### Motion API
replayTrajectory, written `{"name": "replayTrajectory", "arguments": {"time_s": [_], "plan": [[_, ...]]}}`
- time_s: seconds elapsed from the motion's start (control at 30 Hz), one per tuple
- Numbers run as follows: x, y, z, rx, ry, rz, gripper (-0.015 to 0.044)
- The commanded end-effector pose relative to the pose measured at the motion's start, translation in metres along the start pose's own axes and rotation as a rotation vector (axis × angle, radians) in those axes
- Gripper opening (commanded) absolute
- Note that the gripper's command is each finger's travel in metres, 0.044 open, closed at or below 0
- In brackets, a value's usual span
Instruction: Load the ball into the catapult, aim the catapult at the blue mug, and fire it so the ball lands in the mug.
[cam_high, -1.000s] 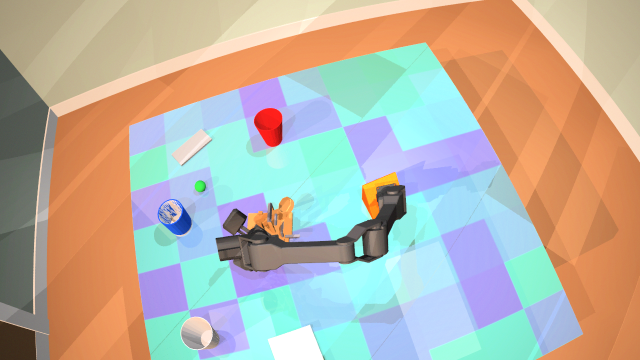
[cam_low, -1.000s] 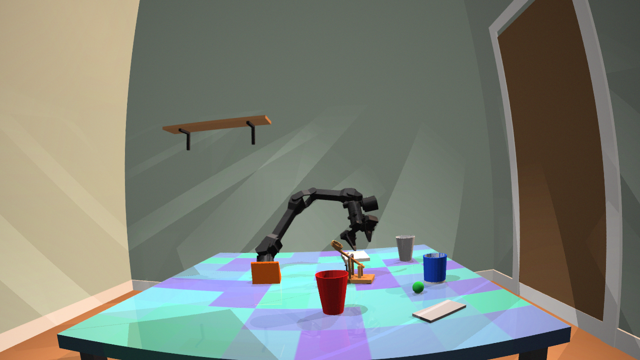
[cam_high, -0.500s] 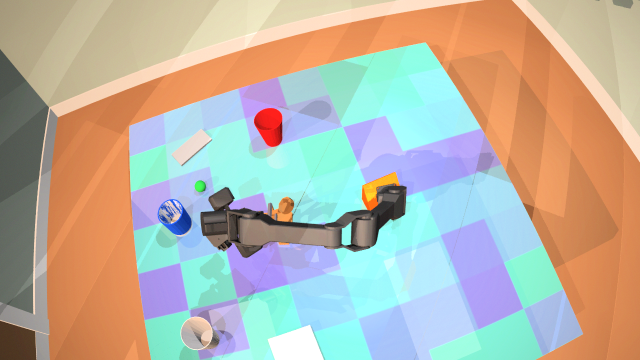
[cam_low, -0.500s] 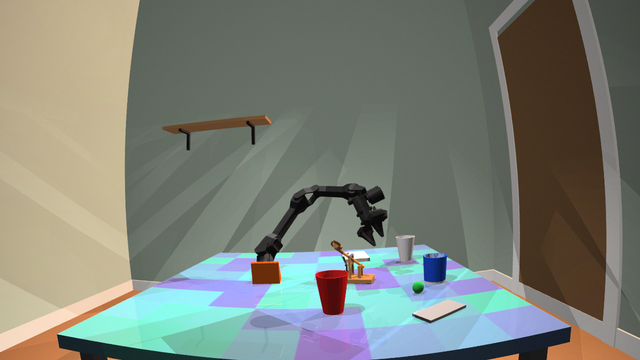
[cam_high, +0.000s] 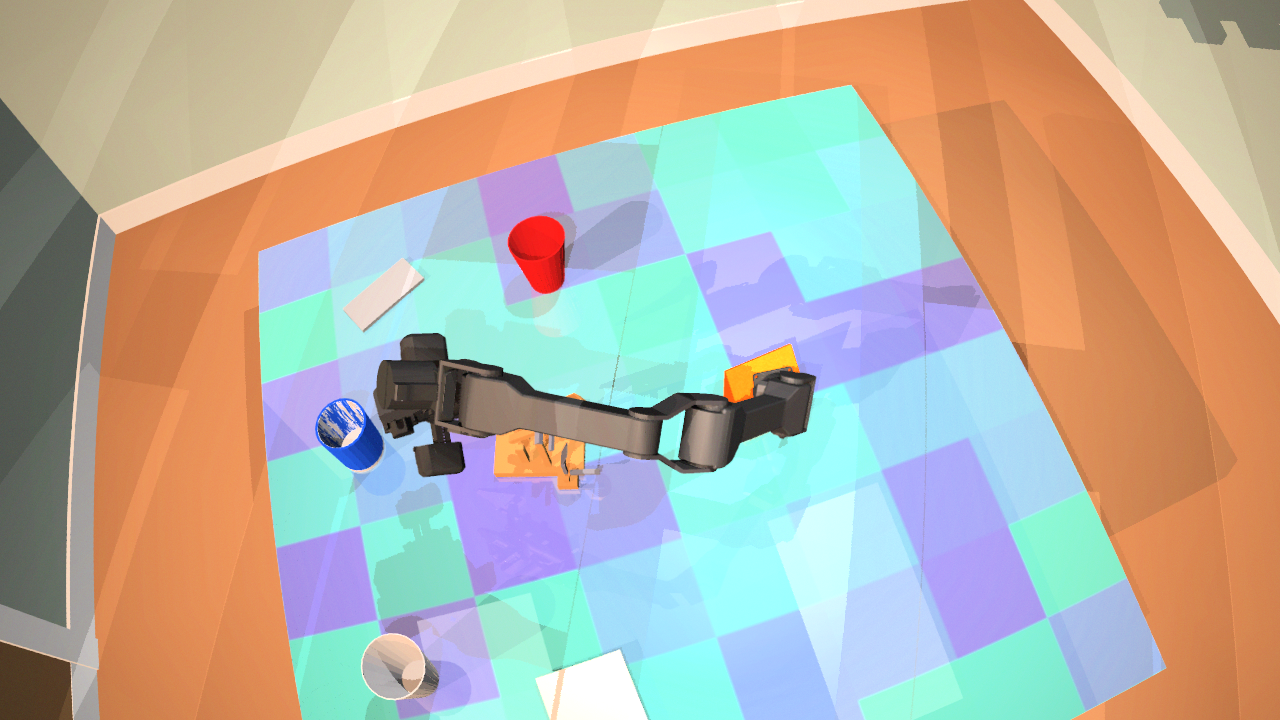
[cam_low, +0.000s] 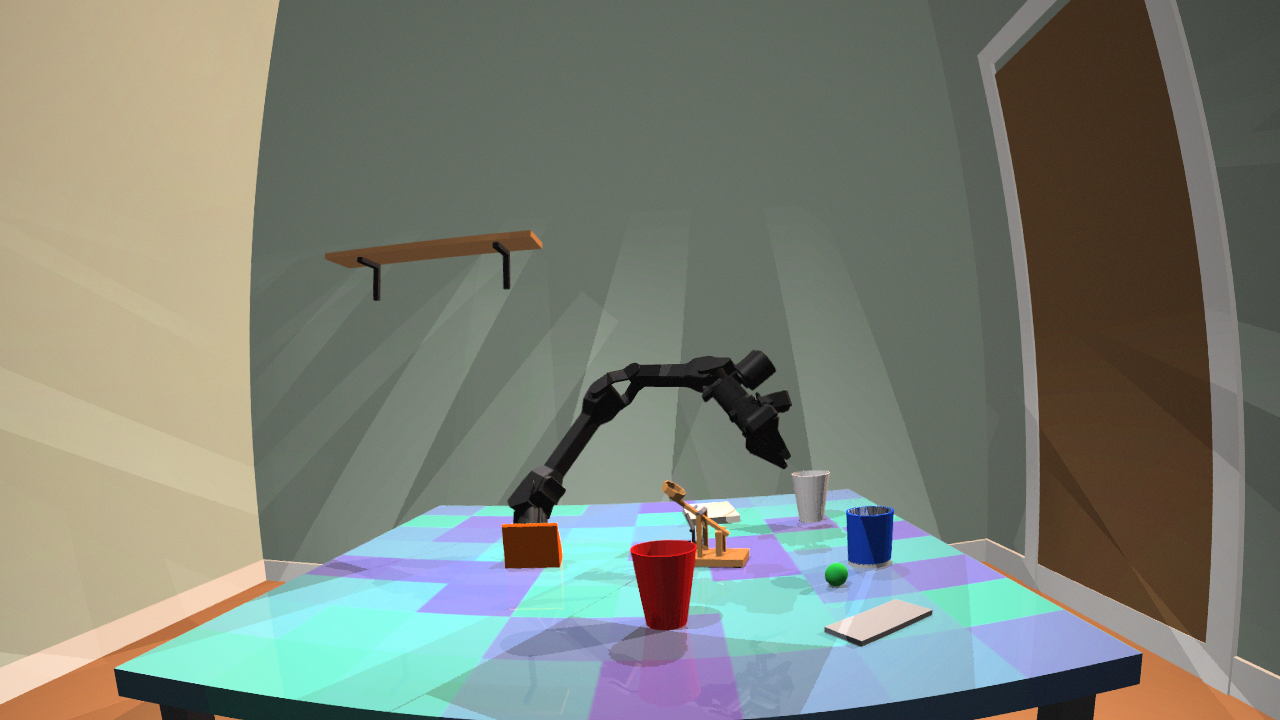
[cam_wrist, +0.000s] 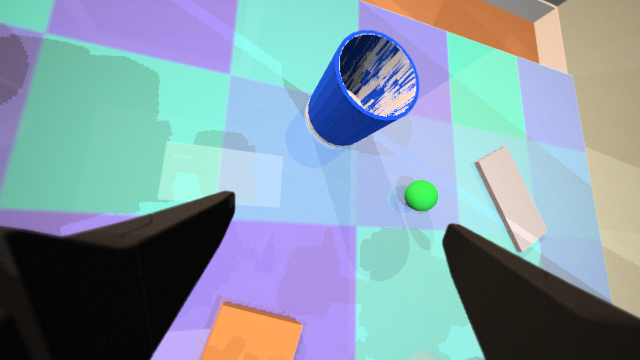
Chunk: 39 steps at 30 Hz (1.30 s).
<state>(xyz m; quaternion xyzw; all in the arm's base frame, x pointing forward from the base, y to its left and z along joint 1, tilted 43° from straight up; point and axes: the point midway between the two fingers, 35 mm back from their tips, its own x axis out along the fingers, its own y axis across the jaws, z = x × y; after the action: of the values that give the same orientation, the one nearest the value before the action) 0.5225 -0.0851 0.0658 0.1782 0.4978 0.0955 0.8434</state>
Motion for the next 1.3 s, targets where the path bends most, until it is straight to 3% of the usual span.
{"name": "replayTrajectory", "arguments": {"time_s": [0.0, 0.4, 1.27], "plan": [[-0.001, -0.020, 0.017, 0.126, -0.082, 0.032, 0.0440], [-0.006, -0.081, 0.049, 0.422, -0.247, 0.121, 0.0440], [-0.006, -0.082, 0.048, 0.424, -0.247, 0.118, 0.0440]]}}
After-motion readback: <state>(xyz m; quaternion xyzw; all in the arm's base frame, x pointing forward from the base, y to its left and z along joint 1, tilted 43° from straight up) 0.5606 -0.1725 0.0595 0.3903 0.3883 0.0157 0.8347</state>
